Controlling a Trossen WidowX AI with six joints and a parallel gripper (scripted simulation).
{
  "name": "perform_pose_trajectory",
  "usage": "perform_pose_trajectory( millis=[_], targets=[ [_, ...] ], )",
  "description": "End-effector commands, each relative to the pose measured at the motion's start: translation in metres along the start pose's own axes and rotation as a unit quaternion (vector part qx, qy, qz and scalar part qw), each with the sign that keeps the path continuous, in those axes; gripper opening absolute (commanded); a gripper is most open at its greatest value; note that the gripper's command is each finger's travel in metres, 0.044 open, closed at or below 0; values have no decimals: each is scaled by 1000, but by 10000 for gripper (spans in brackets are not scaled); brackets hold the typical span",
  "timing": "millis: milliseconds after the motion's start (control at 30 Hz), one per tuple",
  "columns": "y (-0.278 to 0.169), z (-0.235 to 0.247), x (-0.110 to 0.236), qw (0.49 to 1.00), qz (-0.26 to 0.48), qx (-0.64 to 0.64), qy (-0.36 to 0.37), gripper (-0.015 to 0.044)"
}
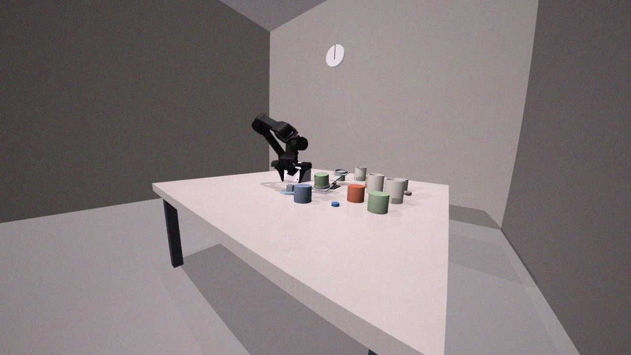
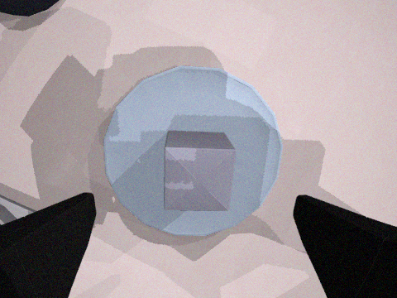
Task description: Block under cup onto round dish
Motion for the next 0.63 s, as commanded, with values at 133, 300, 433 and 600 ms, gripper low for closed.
perform_pose_trajectory(
  millis=[133,300,433,600],
  targets=[
    [3,-1,28,1000,-6,-5,6,440],
    [2,-3,64,1000,-6,-3,7,440],
    [2,-3,64,1000,-6,-3,7,440],
    [2,-3,64,1000,-6,-3,7,440]
  ],
)
Point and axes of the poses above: the point midway between the two fingers, 35 mm back from their tips, its own x axis back along the fingers, its own z axis across the jaws, y = z × x, the point moved 2 cm from there along x, back along the fingers, and after that the axes turned 11 degrees about -x, right-handed, at the moved point
